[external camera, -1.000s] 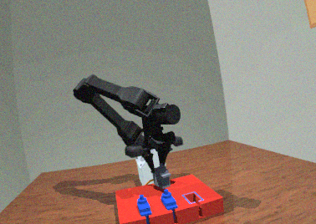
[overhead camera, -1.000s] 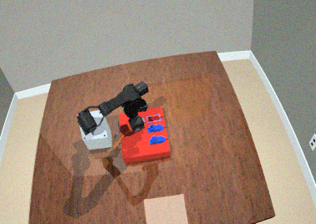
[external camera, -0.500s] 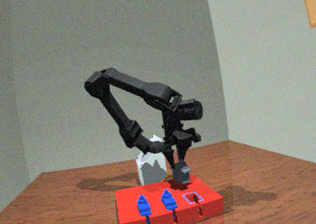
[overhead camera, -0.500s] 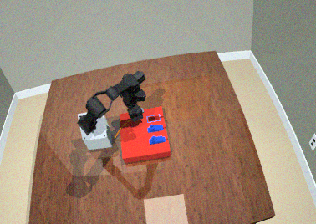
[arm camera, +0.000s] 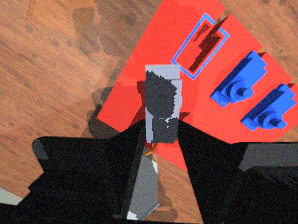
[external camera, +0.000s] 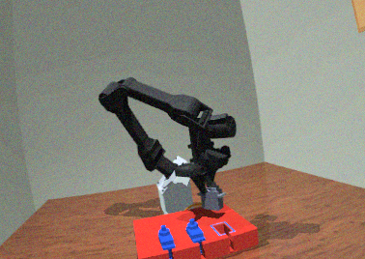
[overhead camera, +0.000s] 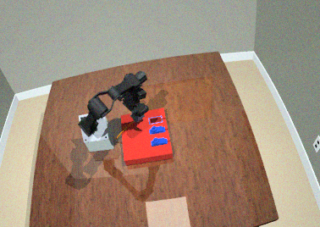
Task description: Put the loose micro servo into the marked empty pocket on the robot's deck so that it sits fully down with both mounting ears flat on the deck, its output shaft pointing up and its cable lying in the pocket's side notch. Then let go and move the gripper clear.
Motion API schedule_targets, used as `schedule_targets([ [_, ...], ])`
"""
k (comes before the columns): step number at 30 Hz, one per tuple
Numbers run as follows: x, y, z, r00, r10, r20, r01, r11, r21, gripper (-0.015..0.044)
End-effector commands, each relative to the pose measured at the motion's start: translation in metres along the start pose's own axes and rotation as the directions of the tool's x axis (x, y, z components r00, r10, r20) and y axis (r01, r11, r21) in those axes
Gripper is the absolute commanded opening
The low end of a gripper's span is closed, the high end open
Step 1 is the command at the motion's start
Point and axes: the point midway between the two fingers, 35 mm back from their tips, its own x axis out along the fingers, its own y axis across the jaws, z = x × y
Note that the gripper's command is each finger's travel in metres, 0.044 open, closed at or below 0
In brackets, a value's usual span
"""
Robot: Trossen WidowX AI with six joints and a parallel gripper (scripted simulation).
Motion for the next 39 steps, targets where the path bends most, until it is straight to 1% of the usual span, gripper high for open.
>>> schedule_targets([
  [1, -0.0002, 0.0005, 0.0008, 1.0, 0.003, 0.003, -0.002, 0.994, -0.112, 0.0],
  [9, -0.0002, 0.0005, 0.0008, 1.0, 0.003, 0.003, -0.002, 0.925, -0.38, 0.0],
  [18, -0.0002, 0.0005, 0.0008, 1.0, 0.003, 0.003, 0.0, 0.763, -0.646, 0.0],
  [29, -0.0002, 0.0005, 0.0008, 1.0, 0.003, 0.003, 0.001, 0.468, -0.884, 0.0],
  [39, -0.0002, 0.0005, 0.0008, 1.0, 0.003, 0.002, 0.002, 0.139, -0.99, 0.0],
])
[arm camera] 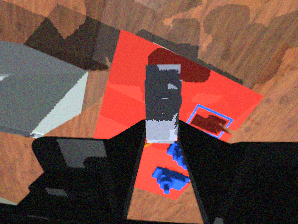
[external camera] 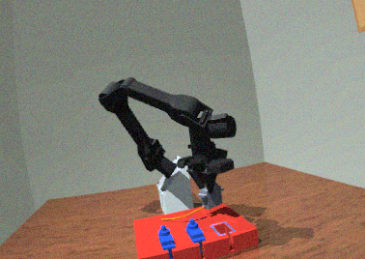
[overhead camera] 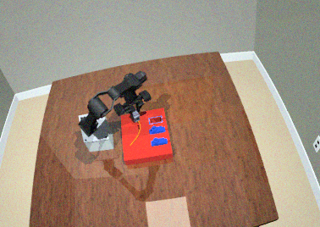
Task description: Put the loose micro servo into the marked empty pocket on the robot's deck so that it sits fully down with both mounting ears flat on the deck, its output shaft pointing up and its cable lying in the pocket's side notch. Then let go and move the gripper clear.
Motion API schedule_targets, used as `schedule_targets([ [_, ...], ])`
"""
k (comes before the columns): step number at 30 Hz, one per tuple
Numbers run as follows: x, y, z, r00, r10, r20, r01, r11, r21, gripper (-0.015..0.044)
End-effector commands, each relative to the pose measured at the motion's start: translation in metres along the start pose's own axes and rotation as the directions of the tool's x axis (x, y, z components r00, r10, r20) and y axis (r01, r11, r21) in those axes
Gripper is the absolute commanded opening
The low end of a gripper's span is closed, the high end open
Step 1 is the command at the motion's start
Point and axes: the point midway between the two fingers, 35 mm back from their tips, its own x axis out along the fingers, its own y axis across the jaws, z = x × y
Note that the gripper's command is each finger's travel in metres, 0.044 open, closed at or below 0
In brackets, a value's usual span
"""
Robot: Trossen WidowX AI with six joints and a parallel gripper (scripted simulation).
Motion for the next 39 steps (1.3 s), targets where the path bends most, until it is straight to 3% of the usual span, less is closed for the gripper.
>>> schedule_targets([
  [1, -0.0002, -0.0006, 0.0006, 1.0, -0.002, 0.003, 0.002, 0.994, -0.112, 0.0],
  [12, -0.0001, -0.0006, 0.0007, 1.0, -0.001, 0.003, 0.003, 0.88, -0.475, 0.0],
  [24, -0.0001, -0.0006, 0.0007, 1.0, -0.001, 0.003, 0.003, 0.613, -0.79, 0.0],
  [32, -0.0001, -0.0006, 0.0007, 1.0, -0.001, 0.003, 0.003, 0.394, -0.919, 0.0],
  [39, -0.0002, -0.0068, -0.0019, 1.0, -0.002, 0.003, 0.003, 0.389, -0.921, 0.0],
])
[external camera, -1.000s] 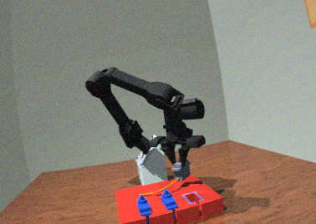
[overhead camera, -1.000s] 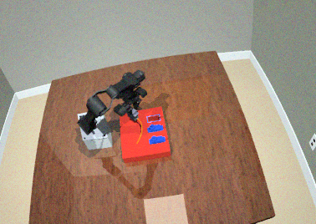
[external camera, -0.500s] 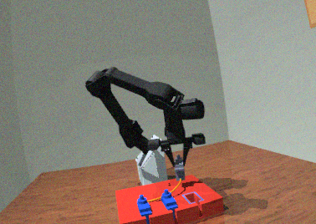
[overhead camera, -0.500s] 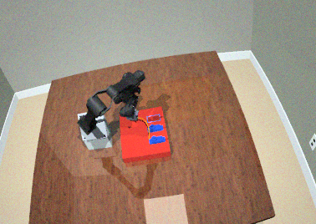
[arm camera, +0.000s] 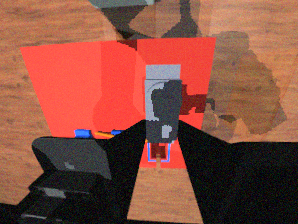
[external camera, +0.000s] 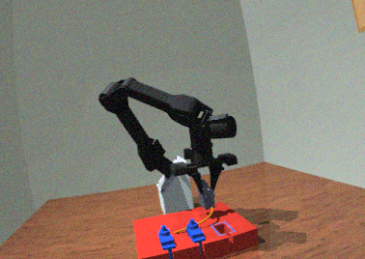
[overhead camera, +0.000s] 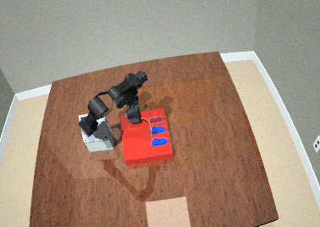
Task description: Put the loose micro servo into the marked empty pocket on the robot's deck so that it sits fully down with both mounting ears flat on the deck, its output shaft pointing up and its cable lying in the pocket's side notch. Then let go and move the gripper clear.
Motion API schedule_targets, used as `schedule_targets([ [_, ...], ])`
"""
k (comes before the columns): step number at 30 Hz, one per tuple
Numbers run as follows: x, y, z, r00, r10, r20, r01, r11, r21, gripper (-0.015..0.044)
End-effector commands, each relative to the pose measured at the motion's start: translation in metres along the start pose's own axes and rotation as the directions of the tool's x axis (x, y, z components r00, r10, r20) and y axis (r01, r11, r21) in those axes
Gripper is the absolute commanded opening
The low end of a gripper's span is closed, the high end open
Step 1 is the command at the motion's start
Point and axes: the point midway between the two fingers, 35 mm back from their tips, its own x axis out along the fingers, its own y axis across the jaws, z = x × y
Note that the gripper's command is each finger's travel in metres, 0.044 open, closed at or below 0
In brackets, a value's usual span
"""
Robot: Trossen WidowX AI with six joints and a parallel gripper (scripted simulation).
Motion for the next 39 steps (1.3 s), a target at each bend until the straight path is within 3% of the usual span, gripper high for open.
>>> schedule_targets([
  [1, -0.001, -0.001, -0.009, 1.0, -0.002, -0.002, 0.002, 1.0, -0.005, 0.0],
  [27, -0.002, 0.0, -0.106, 1.0, -0.002, -0.006, 0.002, 1.0, -0.002, 0.0],
  [39, 0.01, 0.0, -0.109, 1.0, -0.001, -0.006, 0.001, 1.0, -0.002, 0.0],
])
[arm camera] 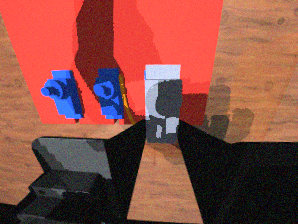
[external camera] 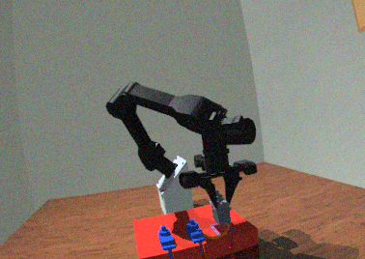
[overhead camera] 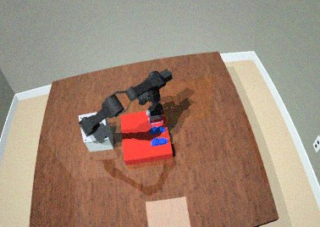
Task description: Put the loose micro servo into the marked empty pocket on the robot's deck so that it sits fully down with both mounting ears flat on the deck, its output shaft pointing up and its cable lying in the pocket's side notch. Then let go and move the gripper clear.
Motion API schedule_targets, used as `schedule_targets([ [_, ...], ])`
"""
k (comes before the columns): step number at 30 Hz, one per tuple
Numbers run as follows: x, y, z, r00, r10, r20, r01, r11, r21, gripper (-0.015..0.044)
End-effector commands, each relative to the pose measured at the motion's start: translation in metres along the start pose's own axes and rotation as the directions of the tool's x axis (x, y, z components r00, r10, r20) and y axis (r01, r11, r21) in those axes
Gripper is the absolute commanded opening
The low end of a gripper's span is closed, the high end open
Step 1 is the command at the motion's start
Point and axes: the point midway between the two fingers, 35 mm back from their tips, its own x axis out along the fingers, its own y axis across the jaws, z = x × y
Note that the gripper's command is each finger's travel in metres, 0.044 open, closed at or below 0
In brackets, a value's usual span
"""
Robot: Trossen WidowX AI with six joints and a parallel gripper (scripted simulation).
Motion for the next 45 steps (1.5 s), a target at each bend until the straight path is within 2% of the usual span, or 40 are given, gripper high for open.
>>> schedule_targets([
  [1, 0.006, 0.0, 0.0, 1.0, 0.004, 0.0, -0.004, 1.0, -0.007, 0.0],
  [45, 0.04, 0.001, 0.0, 1.0, 0.005, 0.0, -0.005, 1.0, -0.006, 0.0],
])
